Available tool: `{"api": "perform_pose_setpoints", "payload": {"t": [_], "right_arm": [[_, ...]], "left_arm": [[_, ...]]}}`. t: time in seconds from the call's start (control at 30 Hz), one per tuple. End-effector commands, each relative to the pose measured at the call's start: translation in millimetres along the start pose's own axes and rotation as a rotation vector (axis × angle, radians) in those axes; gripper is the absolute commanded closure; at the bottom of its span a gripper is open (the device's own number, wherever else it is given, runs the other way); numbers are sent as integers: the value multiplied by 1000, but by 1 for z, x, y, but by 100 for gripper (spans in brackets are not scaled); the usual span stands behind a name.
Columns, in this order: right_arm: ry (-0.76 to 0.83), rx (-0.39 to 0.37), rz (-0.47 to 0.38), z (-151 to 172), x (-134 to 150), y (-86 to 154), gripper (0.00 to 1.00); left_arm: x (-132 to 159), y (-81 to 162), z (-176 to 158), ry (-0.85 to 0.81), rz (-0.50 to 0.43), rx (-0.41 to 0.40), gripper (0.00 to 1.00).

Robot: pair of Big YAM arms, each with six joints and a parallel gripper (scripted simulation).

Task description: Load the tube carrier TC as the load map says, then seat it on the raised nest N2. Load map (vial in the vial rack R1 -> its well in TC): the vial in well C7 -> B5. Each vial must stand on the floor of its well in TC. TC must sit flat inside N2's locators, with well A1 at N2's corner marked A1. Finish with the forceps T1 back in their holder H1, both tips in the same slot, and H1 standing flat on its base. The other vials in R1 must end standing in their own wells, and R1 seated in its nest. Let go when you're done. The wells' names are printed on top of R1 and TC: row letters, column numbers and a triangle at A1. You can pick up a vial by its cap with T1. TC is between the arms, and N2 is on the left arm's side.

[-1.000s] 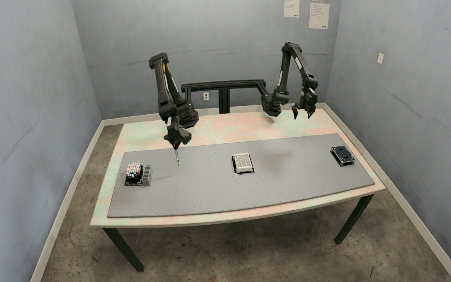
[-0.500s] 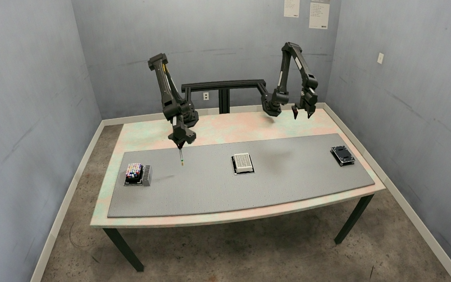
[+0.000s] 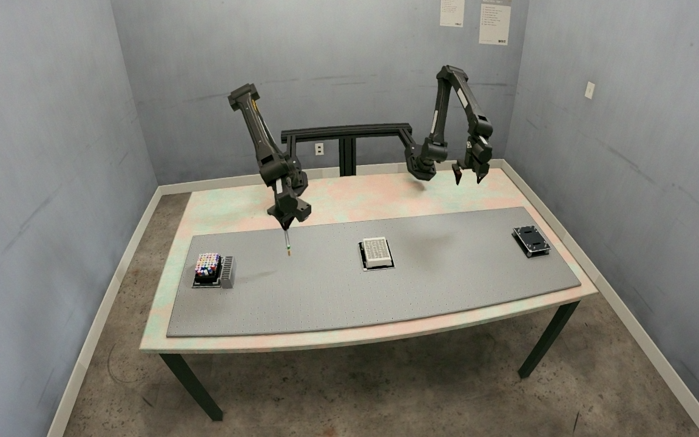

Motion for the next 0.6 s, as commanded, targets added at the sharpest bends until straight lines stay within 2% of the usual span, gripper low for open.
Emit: {"api": "perform_pose_setpoints", "payload": {"t": [0.0,0.57], "right_arm": [[-8,-3,7,4,-7,2,91],[-14,6,-8,19,-27,8,91]], "left_arm": [[-10,13,3,-4,-38,5,0],[-10,13,3,-4,-38,5,0]]}}
Point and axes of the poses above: on each arm, the point where the finger pads meet when closed, its own y axis back along the fingers, its own z axis across the jaws, x = y × z, the point moved 1 cm from there along y, back along the fingers, and after that the axes turned 3 degrees about y, right-handed, at the moved point
